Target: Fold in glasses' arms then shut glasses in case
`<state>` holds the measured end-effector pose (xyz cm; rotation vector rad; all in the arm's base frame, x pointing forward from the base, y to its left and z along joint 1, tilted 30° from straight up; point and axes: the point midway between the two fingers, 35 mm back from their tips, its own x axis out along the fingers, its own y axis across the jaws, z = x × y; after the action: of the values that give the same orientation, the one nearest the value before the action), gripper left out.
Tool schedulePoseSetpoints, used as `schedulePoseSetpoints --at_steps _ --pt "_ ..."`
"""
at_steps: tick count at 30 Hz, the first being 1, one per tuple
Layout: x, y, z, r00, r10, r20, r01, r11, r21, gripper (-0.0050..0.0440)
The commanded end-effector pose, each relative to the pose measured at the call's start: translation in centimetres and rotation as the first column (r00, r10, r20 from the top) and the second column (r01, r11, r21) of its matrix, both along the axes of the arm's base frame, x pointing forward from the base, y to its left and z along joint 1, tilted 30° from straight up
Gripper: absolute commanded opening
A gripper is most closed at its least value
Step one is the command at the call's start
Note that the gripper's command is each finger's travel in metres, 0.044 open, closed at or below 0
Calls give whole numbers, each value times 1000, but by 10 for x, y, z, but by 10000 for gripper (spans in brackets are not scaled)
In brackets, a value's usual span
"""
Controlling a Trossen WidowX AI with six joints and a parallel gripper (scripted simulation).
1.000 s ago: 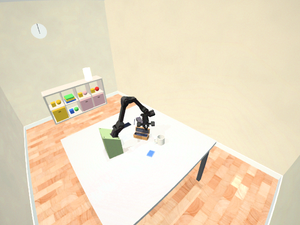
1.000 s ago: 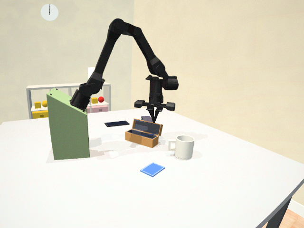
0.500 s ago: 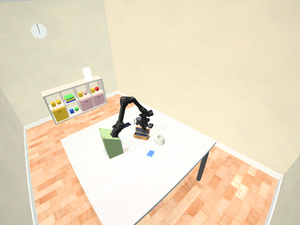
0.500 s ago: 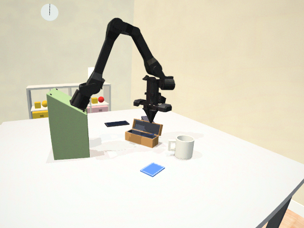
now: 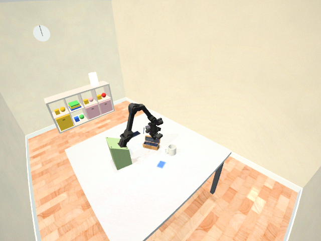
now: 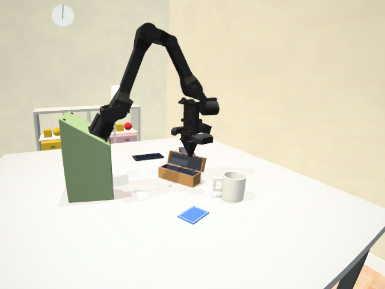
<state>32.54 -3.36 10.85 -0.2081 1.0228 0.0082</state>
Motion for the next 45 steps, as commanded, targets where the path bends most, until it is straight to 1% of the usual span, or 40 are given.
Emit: schedulePoseSetpoints --at_steps 1,3,13,25,28,31,35,36,39,40,45 --pt "12 -3 -34 1000 -14 -26 14 1000 6 0" --pt "15 -4 -42 1000 -15 -26 15 1000 7 0" --pt "16 -3 -43 1000 -15 -26 15 1000 7 0" --pt "18 3 -57 1000 -15 -26 15 1000 7 0" --pt "16 -2 -45 1000 -15 -26 15 1000 7 0" --pt "15 -4 -42 1000 -15 -26 15 1000 7 0" --pt "15 -2 -44 999 -18 -31 19 1000 7 0" --pt "12 -2 -38 999 -18 -31 18 1000 7 0" --pt "-5 0 -6 1000 -15 -27 16 1000 7 0" --pt "-8 1 0 1000 -15 -27 15 1000 7 0" --pt "-10 1 1 1000 -15 -26 15 1000 7 0"
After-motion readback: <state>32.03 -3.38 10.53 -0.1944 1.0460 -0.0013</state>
